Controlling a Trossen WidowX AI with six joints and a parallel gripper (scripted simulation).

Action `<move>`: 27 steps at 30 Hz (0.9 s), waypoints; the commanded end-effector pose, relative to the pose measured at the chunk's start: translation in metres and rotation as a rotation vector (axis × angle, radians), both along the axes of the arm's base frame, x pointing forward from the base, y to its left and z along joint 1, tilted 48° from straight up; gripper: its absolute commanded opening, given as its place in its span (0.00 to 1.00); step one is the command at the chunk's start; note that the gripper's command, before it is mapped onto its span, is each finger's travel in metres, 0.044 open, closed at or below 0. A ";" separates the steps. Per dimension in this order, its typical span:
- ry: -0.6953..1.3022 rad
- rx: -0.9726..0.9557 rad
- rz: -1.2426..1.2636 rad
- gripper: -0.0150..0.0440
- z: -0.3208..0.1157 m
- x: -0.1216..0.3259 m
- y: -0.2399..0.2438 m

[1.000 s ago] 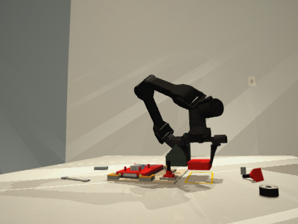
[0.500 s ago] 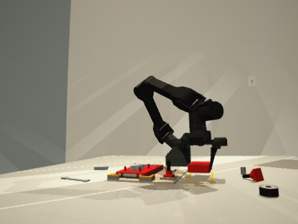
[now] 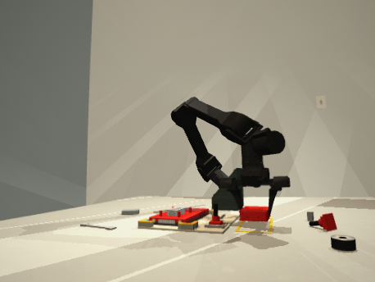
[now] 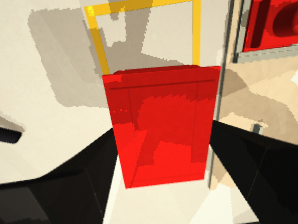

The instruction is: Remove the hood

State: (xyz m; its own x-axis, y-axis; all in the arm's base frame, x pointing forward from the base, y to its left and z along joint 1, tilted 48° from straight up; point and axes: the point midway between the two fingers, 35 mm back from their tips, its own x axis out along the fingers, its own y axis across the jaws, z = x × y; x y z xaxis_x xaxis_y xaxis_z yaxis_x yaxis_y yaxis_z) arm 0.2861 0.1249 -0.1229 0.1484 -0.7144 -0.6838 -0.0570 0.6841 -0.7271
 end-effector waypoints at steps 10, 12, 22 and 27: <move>0.002 -0.006 0.004 0.25 -0.005 0.001 -0.006; 0.002 -0.006 0.004 0.25 -0.005 0.001 -0.007; 0.002 -0.006 0.004 0.25 -0.008 0.001 -0.010; 0.002 -0.006 0.004 0.25 -0.010 0.002 -0.012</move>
State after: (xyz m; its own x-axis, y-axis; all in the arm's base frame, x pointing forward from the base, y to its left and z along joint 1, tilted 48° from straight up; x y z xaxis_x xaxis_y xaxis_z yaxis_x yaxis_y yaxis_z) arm 0.2881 0.1152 -0.1318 0.1488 -0.7147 -0.6834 -0.0566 0.6838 -0.7275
